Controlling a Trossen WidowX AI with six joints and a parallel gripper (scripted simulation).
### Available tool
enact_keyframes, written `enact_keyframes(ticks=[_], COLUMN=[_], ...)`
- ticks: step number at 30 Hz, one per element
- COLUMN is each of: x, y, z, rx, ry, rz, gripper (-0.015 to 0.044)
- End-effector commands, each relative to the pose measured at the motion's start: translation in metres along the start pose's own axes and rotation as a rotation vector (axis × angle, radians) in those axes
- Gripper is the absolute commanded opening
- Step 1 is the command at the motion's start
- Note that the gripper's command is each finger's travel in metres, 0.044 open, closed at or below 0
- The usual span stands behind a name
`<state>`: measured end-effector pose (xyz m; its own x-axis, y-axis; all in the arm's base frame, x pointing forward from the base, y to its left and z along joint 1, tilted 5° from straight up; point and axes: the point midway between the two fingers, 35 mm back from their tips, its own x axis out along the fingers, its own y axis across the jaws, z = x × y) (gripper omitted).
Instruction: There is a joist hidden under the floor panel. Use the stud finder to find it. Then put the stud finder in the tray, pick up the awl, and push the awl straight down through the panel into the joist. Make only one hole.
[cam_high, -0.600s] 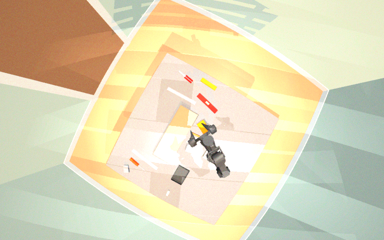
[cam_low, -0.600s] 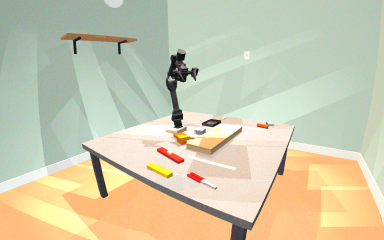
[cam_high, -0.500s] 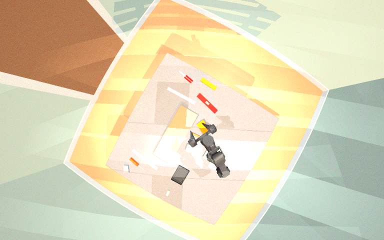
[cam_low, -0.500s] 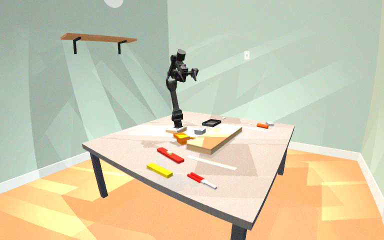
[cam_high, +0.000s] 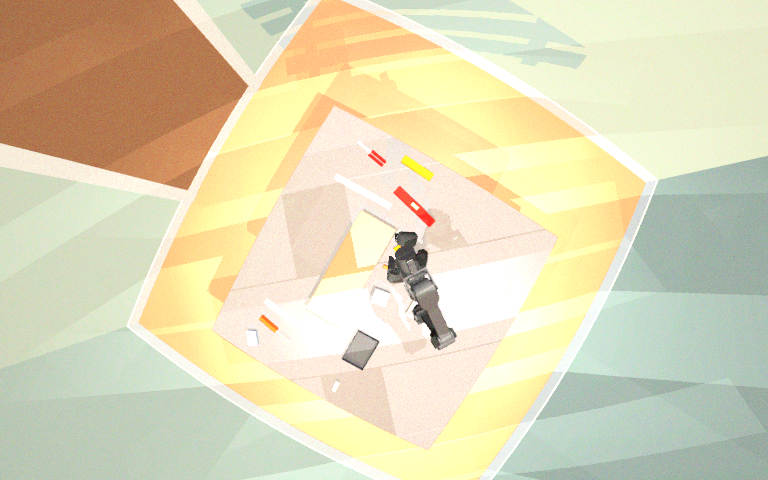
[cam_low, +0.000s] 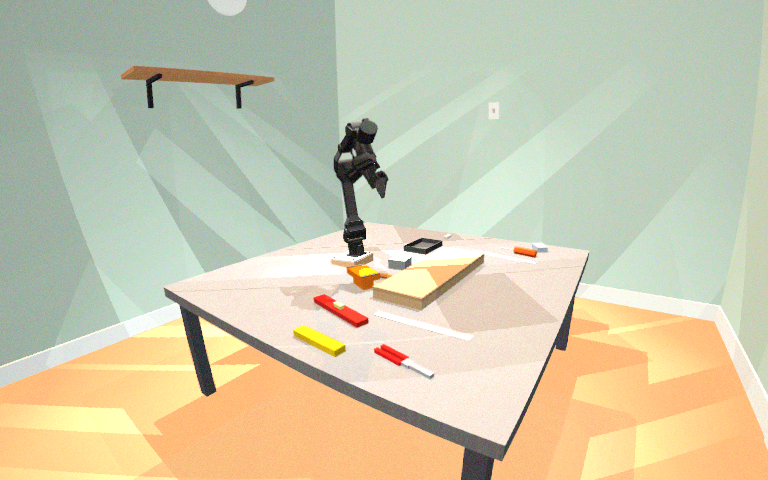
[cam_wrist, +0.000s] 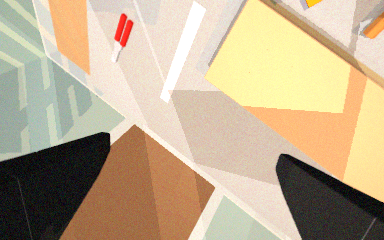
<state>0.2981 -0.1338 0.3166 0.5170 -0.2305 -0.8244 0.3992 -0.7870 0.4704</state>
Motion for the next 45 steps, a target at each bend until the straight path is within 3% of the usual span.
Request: enact_keyframes(ticks=[1, 15, 29, 45], x=[0.061, 0.119, 0.156, 0.157], y=[-0.019, -0.059, -0.113, -0.115], z=[0.035, 0.086, 0.141, 0.143], rx=[-0.625, -1.429, -2.177, -2.201], ry=[-0.100, -0.022, 0.353, 0.372], rz=[-0.175, -0.483, -0.781, -0.789], gripper=[0.0440, 0.0440, 0.0440, 0.0440])
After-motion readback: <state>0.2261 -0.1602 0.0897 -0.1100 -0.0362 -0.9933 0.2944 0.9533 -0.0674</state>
